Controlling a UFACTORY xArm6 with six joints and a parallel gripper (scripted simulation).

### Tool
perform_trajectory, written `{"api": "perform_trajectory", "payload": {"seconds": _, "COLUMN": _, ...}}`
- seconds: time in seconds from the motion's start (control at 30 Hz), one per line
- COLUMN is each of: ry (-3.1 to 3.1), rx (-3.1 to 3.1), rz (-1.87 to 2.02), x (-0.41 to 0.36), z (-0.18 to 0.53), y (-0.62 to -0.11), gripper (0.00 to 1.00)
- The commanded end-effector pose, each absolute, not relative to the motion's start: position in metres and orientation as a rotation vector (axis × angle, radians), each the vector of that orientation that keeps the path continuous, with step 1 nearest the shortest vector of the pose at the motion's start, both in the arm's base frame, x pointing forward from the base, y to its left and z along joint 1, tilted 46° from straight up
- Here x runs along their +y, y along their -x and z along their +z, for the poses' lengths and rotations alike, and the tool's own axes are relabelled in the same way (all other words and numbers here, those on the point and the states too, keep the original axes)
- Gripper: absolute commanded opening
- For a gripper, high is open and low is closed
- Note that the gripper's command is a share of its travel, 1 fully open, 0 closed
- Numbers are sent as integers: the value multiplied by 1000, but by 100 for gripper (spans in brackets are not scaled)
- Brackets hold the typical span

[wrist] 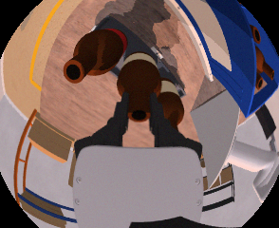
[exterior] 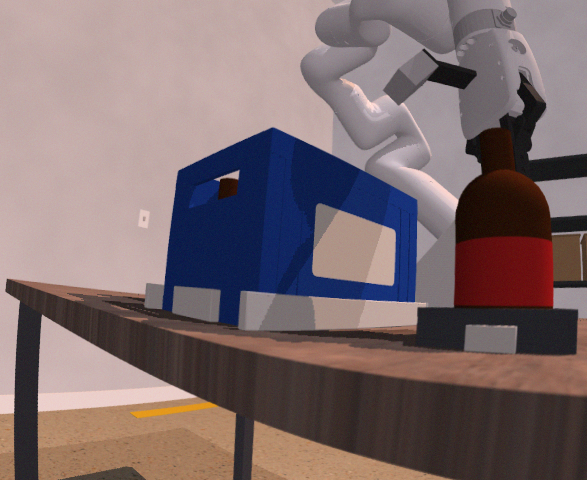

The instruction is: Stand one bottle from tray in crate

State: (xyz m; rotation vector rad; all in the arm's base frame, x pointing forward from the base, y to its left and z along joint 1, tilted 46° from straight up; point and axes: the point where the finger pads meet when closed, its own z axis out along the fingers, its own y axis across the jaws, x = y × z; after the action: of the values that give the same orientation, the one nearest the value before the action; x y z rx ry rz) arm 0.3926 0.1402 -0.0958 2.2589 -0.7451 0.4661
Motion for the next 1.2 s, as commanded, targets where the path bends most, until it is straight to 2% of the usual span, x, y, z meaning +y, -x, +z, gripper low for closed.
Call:
{"api": "perform_trajectory", "payload": {"seconds": 0.0, "ry": -2262, "rx": -746, "rz": 469, "x": 142, "z": -95, "y": -394, "gripper": 0}}
{"api": "perform_trajectory", "payload": {"seconds": 1.17, "ry": -2262, "rx": -746, "rz": 469, "x": 146, "z": -92, "y": -393, "gripper": 0}}
